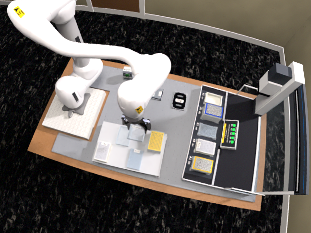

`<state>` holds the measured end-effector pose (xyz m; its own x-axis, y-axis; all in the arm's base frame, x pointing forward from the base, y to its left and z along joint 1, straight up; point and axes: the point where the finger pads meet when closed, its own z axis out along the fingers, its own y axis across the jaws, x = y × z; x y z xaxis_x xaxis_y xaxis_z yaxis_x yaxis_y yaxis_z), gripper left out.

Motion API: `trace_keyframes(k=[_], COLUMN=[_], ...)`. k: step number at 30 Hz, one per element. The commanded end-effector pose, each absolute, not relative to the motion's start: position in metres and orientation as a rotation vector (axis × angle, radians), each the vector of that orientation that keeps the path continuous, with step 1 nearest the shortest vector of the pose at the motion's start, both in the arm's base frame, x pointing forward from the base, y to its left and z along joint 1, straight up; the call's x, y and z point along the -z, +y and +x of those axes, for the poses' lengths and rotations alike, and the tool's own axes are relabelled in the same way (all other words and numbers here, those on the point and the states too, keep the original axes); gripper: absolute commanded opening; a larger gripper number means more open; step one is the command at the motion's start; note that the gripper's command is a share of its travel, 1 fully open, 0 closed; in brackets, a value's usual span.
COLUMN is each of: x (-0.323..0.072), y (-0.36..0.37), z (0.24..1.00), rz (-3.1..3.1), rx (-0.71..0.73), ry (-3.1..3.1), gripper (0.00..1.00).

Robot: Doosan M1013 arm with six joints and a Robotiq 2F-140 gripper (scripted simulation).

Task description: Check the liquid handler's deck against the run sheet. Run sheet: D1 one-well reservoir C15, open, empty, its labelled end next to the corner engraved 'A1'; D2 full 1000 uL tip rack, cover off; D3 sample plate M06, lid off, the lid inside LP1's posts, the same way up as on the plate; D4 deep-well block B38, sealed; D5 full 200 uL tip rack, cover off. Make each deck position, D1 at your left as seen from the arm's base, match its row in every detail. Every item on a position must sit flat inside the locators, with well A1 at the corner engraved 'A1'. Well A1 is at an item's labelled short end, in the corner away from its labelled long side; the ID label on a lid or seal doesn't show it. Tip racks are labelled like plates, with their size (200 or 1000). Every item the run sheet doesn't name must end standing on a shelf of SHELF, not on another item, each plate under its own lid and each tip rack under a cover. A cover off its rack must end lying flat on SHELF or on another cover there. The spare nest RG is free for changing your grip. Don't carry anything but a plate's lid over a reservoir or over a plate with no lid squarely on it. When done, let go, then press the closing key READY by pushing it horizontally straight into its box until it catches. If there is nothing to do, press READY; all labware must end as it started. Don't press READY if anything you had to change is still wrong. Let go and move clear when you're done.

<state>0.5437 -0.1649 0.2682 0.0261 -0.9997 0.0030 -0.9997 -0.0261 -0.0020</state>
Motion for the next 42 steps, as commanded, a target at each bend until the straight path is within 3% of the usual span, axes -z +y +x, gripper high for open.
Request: trace_keyframes(k=[1,21,42], x=[-0.269,-0.269,-0.237], y=[-0.165,-0.165,-0.165], z=[0.544,0.544,0.544], rz=[2.25,2.251,2.25], rx=[-0.007,-0.007,-0.007], ry=[-2.193,-2.192,-2.193], gripper=[0.1,0.1,0.1])
